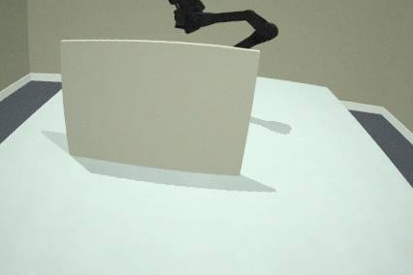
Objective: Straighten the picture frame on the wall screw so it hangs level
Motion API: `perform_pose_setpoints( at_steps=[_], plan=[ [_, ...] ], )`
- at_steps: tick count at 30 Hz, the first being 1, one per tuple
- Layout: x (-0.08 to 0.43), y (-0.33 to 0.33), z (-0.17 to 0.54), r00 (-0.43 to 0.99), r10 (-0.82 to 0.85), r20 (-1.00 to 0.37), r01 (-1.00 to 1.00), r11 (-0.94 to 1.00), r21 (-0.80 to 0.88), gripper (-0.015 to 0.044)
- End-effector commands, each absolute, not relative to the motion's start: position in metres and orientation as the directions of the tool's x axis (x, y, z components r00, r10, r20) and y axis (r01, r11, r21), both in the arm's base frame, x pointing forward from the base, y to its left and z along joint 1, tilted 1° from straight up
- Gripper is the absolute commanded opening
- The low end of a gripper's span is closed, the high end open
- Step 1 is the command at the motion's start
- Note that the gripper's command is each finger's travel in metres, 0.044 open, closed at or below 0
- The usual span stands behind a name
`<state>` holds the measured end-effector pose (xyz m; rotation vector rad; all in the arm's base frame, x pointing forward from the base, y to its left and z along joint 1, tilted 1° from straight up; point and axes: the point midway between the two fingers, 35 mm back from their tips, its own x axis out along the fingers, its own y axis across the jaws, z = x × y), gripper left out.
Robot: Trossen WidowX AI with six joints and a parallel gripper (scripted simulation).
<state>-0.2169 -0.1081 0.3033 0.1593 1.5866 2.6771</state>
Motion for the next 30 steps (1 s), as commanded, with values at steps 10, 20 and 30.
perform_pose_setpoints(
  at_steps=[10,20,30],
  plan=[
    [-0.164,-0.225,0.292,-0.747,-0.656,0.106,0.383,-0.295,0.875,0.026],
    [-0.023,-0.282,0.265,0.061,-0.997,0.05,0.422,0.072,0.904,0.026],
    [0.099,-0.233,0.24,0.753,-0.658,-0.004,0.205,0.228,0.952,0.026]
  ],
)
